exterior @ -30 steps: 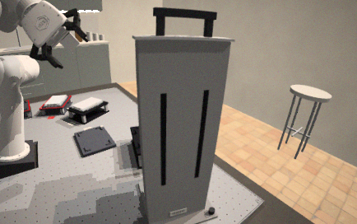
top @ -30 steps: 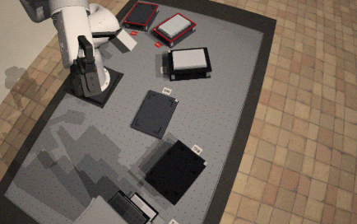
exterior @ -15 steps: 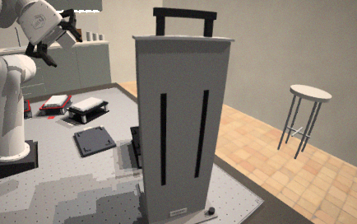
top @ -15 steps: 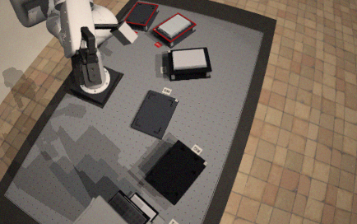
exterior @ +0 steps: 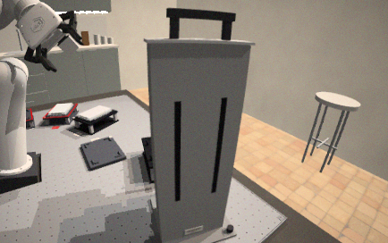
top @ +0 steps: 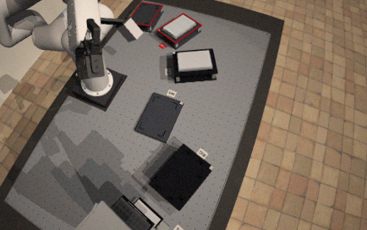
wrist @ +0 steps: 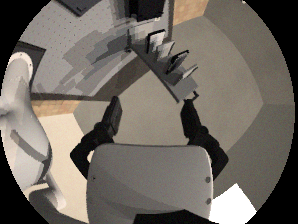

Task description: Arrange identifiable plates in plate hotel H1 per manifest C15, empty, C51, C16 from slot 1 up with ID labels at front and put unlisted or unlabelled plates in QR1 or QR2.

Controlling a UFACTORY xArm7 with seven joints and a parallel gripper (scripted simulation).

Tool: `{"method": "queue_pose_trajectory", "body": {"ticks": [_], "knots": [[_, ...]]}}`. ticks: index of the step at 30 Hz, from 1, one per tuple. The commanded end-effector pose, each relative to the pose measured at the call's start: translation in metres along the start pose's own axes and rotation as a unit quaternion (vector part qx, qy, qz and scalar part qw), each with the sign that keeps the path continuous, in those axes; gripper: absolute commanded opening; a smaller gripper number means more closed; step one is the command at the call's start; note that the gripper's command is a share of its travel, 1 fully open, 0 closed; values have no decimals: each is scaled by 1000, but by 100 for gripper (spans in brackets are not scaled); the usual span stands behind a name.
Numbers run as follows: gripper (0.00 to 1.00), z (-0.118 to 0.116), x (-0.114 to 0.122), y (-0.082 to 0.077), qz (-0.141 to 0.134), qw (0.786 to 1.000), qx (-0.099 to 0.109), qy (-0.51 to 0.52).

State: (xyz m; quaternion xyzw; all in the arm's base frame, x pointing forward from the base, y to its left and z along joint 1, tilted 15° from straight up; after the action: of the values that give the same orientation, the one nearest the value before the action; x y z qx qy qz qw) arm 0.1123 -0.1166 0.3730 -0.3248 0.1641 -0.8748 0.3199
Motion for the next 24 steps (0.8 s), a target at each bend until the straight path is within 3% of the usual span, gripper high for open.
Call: {"method": "queue_pose_trajectory", "body": {"ticks": [1,4,24], "knots": [[100,-9,-3,-3,-5,991,136,5],[100,-11,-5,-7,-6,989,146,5],[100,-14,-8,-13,-6,989,146,5]]}}
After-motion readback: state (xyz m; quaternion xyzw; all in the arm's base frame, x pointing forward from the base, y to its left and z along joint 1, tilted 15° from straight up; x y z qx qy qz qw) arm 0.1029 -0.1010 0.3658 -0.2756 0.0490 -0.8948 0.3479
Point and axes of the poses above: the point where the finger pads meet when closed, its own y axis out along the fingers, its own z axis across the jaws, x = y × z, the point moved 2 cm from there along -y, back along the fingers, and after that the axes turned 10 degrees about -y, right-handed, at the moved point
